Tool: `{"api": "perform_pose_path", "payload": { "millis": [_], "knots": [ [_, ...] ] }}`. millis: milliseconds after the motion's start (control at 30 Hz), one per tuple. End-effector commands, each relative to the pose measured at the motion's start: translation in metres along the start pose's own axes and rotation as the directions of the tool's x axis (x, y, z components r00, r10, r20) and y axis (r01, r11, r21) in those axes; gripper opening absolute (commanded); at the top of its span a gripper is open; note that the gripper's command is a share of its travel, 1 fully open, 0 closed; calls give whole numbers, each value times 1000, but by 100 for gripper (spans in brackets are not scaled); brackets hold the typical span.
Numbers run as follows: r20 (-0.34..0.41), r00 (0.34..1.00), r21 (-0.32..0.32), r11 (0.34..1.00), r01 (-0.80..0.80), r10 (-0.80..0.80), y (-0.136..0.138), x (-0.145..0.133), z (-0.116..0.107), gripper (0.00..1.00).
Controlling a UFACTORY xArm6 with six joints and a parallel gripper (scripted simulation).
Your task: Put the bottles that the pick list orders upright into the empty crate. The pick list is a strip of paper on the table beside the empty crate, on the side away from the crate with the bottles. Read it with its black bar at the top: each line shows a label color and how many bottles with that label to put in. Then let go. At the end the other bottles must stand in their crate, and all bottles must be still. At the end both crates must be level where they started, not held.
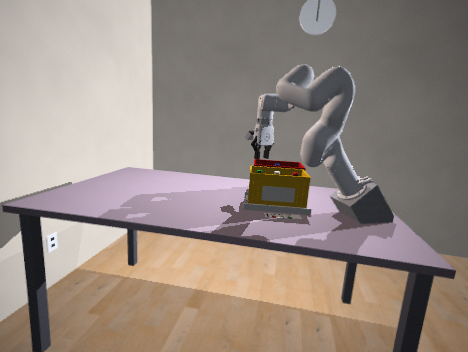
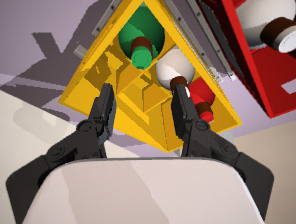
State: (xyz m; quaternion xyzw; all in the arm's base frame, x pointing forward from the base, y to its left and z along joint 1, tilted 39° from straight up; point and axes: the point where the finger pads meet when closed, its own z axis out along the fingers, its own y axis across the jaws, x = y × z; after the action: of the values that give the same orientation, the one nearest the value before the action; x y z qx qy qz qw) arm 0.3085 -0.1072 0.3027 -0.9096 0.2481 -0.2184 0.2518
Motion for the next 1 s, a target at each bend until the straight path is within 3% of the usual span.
{"api": "perform_pose_path", "payload": {
  "millis": [0, 967],
  "knots": [
    [-3, 1000, -1, 1000, 1, -1, 0, 1, -1, 65],
    [-3, 1000, -1, 1000, 1, -1, -9, -7, -6, 65]
  ]
}}
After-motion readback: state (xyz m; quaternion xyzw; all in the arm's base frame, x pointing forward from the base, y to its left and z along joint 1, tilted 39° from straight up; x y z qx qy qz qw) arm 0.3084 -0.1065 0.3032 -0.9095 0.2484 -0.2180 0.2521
